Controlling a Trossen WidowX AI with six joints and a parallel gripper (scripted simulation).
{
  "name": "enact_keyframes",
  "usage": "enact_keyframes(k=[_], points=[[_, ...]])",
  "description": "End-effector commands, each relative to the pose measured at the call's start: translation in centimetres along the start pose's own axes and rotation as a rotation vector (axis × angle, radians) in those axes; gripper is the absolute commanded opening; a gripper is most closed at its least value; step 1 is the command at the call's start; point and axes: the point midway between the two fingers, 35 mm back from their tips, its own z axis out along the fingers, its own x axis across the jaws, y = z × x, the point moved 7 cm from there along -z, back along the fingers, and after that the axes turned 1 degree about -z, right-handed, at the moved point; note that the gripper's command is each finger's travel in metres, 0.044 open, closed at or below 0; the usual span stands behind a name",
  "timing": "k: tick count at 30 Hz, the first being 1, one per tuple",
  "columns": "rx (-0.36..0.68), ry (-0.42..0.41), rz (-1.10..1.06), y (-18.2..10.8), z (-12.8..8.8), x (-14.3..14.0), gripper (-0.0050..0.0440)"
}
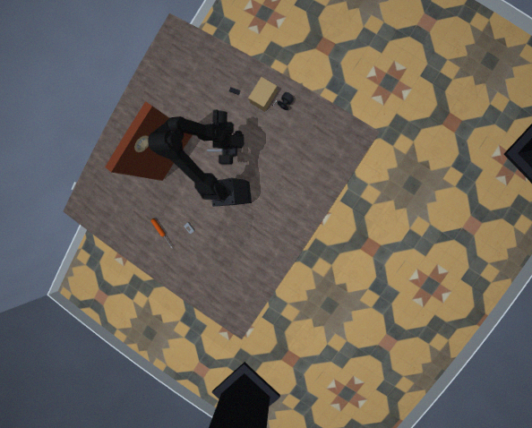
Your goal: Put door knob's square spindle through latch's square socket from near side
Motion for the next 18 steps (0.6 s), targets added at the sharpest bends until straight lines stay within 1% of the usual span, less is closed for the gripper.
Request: enact_keyframes(k=[1, 18], points=[[0.003, -0.011, 0.005, 0.0, 0.8, -0.3, 0.044], [0.003, -0.011, 0.005, -0.1, 3.1, -0.5, 0.044]])
